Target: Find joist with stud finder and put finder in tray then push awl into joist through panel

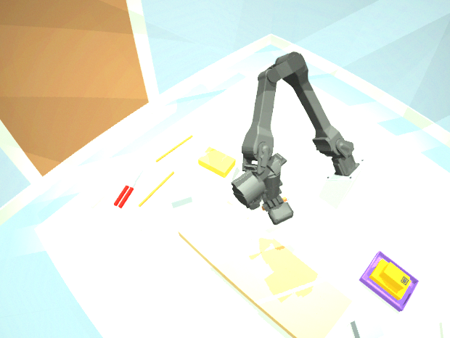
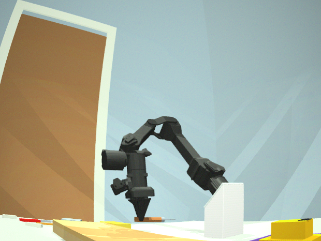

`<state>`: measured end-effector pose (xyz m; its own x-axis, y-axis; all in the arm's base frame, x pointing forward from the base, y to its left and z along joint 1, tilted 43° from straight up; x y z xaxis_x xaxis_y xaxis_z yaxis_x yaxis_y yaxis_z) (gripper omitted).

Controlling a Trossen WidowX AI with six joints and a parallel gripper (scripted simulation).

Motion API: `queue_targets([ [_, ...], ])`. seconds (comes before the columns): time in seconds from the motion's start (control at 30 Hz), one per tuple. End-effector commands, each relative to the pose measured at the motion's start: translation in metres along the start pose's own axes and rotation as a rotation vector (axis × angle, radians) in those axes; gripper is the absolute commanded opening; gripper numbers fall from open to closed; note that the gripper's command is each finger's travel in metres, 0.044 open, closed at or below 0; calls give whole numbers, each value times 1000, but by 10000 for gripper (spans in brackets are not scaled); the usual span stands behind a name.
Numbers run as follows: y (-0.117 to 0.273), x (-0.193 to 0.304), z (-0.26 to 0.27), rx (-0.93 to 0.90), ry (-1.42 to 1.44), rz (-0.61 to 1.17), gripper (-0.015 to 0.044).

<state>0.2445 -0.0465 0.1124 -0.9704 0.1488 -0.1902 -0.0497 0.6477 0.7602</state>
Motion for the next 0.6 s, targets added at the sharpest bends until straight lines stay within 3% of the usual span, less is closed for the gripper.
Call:
queue_targets([
  [0.0, 27, 2, -1, 0, -6, -5, 0],
  [0.27, 66, 11, -5, 10, -5, -7, 0],
  [0.57, 50, 3, 5, -98, -11, -50, 0],
])
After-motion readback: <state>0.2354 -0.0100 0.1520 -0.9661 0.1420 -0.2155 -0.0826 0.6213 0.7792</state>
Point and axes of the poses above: the point midway between the two fingers, 35 mm back from their tips, its own y axis back along the fingers, its own z axis across the jaws, x = y × z, the point moved 7 cm from there along y, back along the fingers, and after that the axes turned 4 degrees about y, right-handed, at the moved point
